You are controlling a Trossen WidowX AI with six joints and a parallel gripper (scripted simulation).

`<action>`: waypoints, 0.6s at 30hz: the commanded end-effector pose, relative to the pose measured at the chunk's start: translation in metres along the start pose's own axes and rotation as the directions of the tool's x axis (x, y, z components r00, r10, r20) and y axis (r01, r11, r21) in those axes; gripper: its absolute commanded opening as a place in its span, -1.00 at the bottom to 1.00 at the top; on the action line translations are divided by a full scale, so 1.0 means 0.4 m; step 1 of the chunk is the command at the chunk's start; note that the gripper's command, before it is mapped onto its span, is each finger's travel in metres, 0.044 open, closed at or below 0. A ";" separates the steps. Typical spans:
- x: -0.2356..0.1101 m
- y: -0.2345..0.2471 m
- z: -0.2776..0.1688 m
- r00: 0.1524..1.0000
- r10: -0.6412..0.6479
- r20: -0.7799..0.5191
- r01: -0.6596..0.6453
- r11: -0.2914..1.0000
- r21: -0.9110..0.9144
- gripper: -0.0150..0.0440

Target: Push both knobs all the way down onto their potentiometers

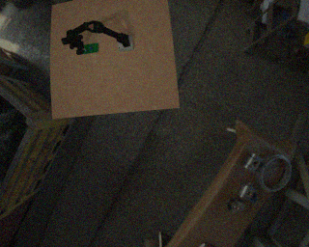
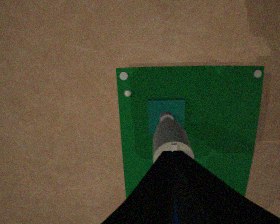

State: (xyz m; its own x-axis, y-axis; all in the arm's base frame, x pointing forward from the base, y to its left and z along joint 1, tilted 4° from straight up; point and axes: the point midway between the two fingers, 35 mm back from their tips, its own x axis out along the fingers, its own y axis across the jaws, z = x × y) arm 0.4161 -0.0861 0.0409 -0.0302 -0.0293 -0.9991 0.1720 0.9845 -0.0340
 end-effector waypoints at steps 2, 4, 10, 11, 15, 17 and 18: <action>0.028 -0.002 0.002 1.000 -0.003 -0.008 0.003 1.000 0.001 -0.49; 0.033 -0.002 0.002 1.000 -0.003 -0.008 0.003 1.000 0.001 -0.49; 0.035 -0.002 0.002 1.000 -0.003 -0.008 0.003 1.000 0.001 -0.49; 0.035 -0.002 0.002 1.000 -0.003 -0.008 0.003 1.000 0.001 -0.49; 0.037 -0.002 0.002 1.000 -0.003 -0.008 0.003 1.000 0.001 -0.49; 0.041 -0.002 0.002 1.000 -0.003 -0.008 0.003 1.000 0.001 -0.49; 0.043 -0.002 0.002 1.000 -0.003 -0.008 0.003 1.000 0.001 -0.49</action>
State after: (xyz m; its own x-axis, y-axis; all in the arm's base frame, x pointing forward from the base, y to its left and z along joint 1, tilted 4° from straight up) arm 0.4156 -0.0860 0.0392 -0.0262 -0.0300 -0.9992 0.1722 0.9845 -0.0341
